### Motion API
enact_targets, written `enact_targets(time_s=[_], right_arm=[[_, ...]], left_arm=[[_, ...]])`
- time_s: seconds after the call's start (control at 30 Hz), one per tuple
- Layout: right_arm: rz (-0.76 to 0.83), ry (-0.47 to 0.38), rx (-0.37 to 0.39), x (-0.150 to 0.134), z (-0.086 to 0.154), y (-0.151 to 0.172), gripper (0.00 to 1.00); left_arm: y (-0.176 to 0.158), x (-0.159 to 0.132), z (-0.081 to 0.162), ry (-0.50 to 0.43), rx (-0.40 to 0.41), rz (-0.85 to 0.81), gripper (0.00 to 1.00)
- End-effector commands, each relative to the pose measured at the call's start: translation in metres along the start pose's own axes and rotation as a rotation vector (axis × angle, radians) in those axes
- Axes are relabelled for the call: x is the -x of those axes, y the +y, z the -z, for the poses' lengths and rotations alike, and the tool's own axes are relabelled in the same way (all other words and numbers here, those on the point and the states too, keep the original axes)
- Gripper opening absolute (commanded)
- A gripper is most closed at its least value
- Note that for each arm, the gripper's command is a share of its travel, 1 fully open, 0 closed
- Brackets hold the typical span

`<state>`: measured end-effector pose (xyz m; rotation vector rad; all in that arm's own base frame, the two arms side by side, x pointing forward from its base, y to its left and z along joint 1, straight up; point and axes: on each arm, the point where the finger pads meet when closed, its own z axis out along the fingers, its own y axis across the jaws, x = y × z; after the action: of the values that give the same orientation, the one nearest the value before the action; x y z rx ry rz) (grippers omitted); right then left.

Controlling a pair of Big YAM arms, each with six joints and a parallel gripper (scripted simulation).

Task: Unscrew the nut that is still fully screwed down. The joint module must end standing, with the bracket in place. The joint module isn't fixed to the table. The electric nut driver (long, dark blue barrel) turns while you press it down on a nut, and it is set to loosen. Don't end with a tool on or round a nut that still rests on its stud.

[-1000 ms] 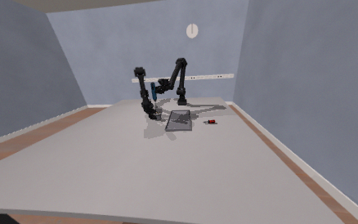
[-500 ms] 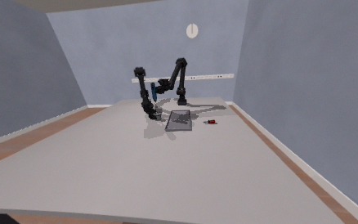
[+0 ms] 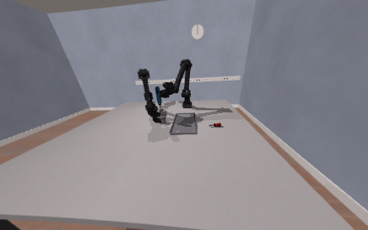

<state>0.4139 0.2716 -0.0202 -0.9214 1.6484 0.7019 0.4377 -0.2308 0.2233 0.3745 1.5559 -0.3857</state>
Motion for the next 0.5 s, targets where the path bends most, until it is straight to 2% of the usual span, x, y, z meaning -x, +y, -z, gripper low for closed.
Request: enact_targets(time_s=[0.0,0.1,0.2,0.47], right_arm=[[0.004,-0.011,-0.002,0.005,-0.003,-0.003,0.59],[0.004,-0.011,-0.002,0.005,-0.003,-0.003,0.59],[0.004,-0.011,-0.002,0.005,-0.003,-0.003,0.59],[0.004,-0.011,-0.002,0.005,-0.003,-0.003,0.59]], left_arm=[[-0.006,0.031,-0.008,-0.095,-0.010,0.008,0.42],[-0.005,0.010,-0.003,-0.060,-0.009,0.008,0.42],[-0.006,0.043,-0.009,-0.128,-0.010,0.009,0.42],[-0.006,0.035,-0.007,-0.113,-0.010,0.008,0.42]])
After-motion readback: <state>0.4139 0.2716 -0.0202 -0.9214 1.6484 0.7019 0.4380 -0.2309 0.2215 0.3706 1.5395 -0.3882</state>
